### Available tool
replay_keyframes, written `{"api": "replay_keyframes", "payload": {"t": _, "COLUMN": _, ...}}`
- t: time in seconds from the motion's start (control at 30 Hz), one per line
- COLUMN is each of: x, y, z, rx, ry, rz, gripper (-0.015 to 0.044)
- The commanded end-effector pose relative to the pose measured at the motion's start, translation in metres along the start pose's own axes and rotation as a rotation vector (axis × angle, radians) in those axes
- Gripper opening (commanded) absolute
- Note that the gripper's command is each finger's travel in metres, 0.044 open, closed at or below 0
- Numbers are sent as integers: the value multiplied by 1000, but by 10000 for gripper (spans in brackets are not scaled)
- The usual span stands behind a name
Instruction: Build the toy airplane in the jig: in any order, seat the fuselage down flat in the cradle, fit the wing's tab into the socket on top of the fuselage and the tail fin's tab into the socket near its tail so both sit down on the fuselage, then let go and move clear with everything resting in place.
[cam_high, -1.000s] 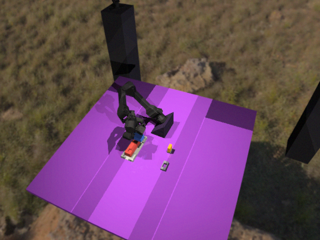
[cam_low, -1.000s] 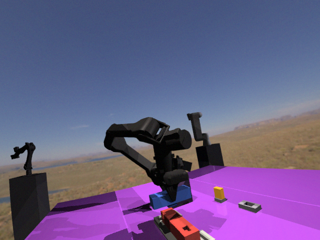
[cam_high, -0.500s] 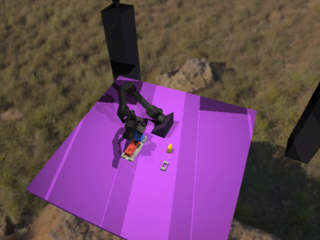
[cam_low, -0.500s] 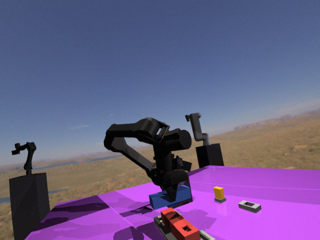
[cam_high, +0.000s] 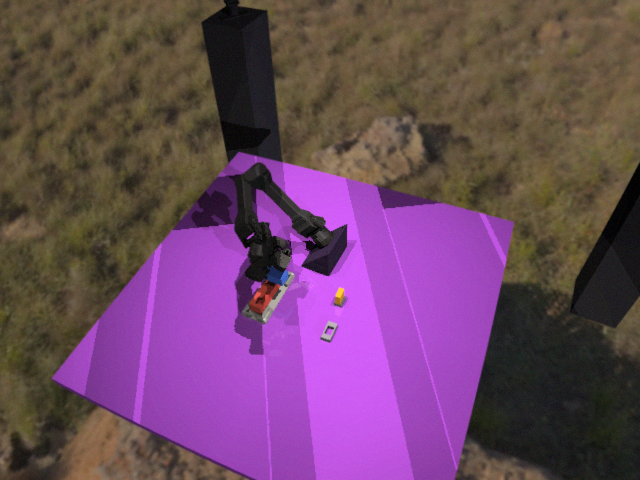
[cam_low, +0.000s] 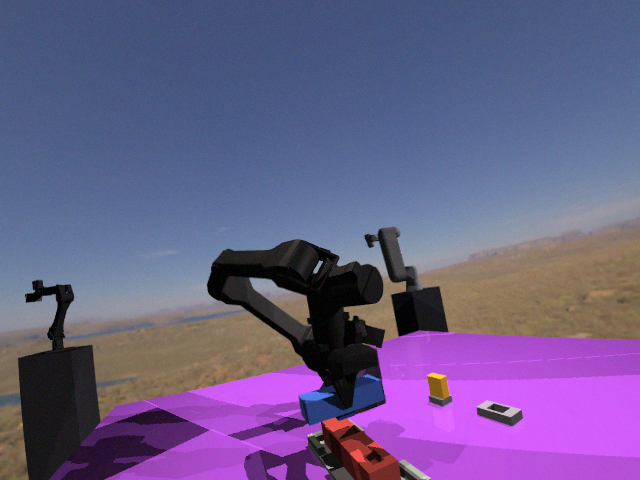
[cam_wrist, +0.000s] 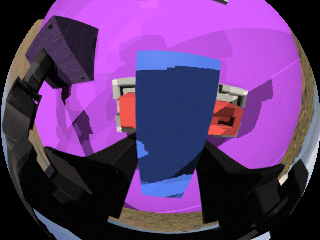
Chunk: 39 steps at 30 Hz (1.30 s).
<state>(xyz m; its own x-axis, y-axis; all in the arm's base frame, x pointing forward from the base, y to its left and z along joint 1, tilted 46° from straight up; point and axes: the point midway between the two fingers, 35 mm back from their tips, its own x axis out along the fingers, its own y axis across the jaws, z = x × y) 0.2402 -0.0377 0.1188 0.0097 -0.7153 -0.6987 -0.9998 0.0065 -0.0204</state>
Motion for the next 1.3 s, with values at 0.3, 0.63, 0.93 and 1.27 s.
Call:
{"api": "replay_keyframes", "payload": {"t": 0.3, "x": 22, "y": 2, "z": -1, "rx": -10, "ry": 7, "rz": 3, "gripper": 195}}
{"api": "replay_keyframes", "payload": {"t": 0.63, "x": 34, "y": 3, "z": -1, "rx": -10, "ry": 9, "rz": 3, "gripper": 195}}
{"api": "replay_keyframes", "payload": {"t": 0.93, "x": 31, "y": 1, "z": -1, "rx": 0, "ry": 3, "rz": 2, "gripper": 56}}
{"api": "replay_keyframes", "payload": {"t": 1.27, "x": 31, "y": 1, "z": -1, "rx": 0, "ry": 3, "rz": 2, "gripper": 266}}
